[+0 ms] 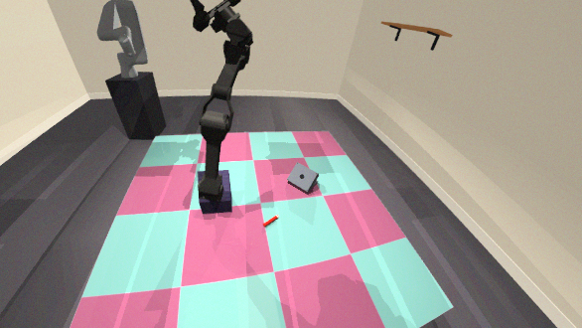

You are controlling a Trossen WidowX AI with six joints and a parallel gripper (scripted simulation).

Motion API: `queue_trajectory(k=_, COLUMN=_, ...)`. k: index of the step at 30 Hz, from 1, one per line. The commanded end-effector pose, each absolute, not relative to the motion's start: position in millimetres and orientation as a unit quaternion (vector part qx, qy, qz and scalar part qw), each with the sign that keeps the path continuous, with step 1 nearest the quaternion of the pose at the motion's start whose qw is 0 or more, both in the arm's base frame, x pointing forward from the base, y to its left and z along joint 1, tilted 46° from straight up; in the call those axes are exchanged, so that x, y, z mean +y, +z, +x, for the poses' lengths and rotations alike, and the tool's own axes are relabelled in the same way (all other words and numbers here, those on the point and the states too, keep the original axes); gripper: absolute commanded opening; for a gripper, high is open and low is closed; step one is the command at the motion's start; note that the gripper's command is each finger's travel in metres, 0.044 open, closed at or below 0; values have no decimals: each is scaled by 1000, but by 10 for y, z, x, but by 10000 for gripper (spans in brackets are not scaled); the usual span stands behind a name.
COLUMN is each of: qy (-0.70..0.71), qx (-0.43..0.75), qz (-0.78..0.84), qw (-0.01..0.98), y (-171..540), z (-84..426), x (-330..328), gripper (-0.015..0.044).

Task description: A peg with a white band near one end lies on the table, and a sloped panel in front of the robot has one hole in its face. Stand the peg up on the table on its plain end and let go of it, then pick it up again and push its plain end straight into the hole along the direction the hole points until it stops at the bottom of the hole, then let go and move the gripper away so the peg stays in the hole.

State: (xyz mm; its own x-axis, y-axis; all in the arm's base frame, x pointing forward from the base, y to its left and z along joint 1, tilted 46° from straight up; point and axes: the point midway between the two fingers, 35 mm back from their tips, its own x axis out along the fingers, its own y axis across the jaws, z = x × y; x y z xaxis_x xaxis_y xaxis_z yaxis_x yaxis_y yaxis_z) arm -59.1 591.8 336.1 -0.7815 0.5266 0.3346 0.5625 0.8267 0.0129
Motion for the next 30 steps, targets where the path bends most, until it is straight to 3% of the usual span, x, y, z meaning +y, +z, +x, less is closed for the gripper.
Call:
queue_trajectory(k=1, qy=-54, qx=-942, qz=-290, qw=161, y=3359, z=-582, x=5921, gripper=426)
queue_trajectory(k=30, qy=296, qx=-757, qz=-495, qw=307, y=2905, z=1155, x=6110, gripper=440)
